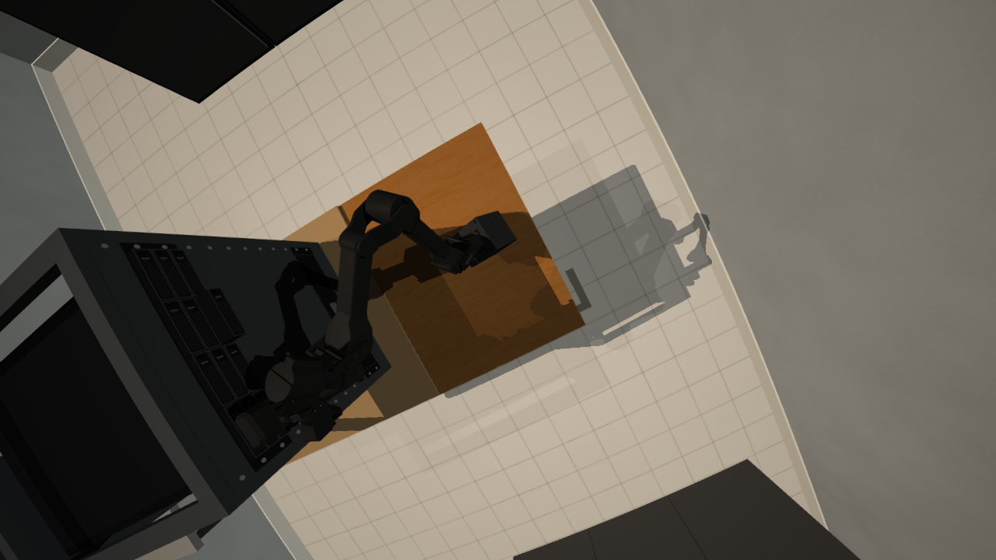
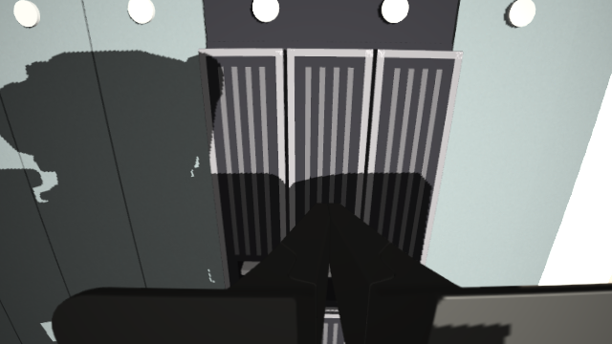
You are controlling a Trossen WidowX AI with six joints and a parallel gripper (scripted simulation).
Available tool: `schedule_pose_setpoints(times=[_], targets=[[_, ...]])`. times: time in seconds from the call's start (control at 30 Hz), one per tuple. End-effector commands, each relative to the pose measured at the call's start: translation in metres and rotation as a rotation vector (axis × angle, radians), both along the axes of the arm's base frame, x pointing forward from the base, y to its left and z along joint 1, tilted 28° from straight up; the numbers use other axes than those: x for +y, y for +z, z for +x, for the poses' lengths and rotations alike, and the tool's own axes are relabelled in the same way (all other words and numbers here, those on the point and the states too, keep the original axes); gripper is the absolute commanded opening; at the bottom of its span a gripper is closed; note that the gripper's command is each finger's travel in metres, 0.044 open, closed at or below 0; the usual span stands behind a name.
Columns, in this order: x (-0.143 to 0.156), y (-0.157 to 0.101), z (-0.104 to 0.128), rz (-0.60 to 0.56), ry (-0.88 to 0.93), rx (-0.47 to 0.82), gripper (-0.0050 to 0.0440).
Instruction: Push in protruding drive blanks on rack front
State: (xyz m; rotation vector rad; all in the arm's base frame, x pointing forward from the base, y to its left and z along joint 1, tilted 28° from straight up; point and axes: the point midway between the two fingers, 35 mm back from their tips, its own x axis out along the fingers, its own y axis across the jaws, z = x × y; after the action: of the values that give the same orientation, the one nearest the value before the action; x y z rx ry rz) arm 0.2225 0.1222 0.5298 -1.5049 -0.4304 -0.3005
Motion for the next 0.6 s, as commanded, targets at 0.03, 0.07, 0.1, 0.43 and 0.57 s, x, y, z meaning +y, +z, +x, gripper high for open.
schedule_pose_setpoints(times=[0.03,0.07,0.1,0.43,0.57], targets=[[-0.0047,0.0092,-0.0034,0.021,0.001,-0.016,-0.0050],[-0.0047,0.0092,-0.0034,0.021,0.001,-0.016,-0.0050],[-0.0047,0.0093,-0.0032,0.021,0.001,-0.016,-0.0050],[-0.0045,0.0106,-0.0008,0.021,0.001,-0.016,-0.0050],[-0.0045,0.0106,-0.0008,0.021,0.001,-0.016,-0.0050]])
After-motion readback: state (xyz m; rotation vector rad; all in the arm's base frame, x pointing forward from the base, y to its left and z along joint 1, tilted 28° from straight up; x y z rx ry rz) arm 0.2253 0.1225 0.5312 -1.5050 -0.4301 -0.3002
